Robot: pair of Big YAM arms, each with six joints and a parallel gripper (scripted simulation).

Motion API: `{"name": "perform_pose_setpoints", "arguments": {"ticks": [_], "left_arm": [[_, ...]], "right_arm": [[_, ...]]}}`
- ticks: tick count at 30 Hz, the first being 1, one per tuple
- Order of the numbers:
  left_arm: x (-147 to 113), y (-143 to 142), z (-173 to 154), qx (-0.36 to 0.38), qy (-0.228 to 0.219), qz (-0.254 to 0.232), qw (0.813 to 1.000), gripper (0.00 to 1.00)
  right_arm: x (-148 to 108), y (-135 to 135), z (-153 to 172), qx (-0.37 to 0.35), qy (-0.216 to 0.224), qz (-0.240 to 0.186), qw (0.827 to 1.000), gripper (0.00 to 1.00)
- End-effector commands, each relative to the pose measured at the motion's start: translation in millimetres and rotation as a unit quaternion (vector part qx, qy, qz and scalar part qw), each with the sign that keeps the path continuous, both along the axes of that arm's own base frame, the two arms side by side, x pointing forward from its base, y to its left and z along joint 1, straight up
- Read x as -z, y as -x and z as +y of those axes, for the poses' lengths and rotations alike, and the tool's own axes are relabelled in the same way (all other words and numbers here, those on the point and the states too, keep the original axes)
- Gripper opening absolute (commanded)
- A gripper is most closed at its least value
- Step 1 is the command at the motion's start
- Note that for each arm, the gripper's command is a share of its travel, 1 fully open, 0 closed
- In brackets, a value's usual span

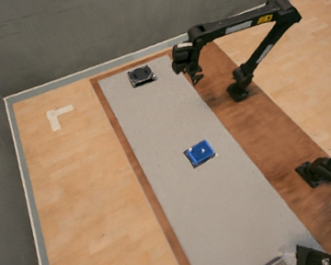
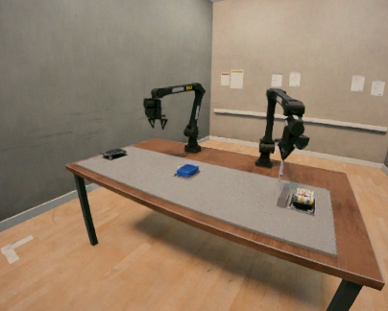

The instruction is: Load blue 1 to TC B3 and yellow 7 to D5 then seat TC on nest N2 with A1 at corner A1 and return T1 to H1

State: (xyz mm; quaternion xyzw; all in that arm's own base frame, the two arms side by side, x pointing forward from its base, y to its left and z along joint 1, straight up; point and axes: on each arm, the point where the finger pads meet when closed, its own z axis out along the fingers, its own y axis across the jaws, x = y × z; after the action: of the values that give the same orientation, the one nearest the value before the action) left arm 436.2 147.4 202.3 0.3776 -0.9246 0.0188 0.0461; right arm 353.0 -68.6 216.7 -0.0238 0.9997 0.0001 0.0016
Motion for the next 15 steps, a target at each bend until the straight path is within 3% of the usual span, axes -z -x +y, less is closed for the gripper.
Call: {"name": "perform_pose_setpoints", "arguments": {"ticks": [1, 7, 8, 15], "left_arm": [[-4, -2, -14, 0.001, -0.003, -0.011, 1.0, 0.09], [-5, -1, -20, 0.001, -0.004, -0.012, 1.0, 0.09], [9, -3, -21, 0.001, 0.001, 0.003, 1.0, 0.09], [-5, 0, -34, 0.001, -0.003, -0.013, 1.0, 0.09]], "right_arm": [[-12, -8, -1, 0.007, 0.003, -0.016, 1.0, 1.0], [-12, -8, -1, 0.007, 0.003, -0.016, 1.0, 1.0], [-12, -8, -1, 0.007, 0.003, -0.016, 1.0, 1.0], [-12, -8, -1, 0.007, 0.003, -0.016, 1.0, 1.0]]}}
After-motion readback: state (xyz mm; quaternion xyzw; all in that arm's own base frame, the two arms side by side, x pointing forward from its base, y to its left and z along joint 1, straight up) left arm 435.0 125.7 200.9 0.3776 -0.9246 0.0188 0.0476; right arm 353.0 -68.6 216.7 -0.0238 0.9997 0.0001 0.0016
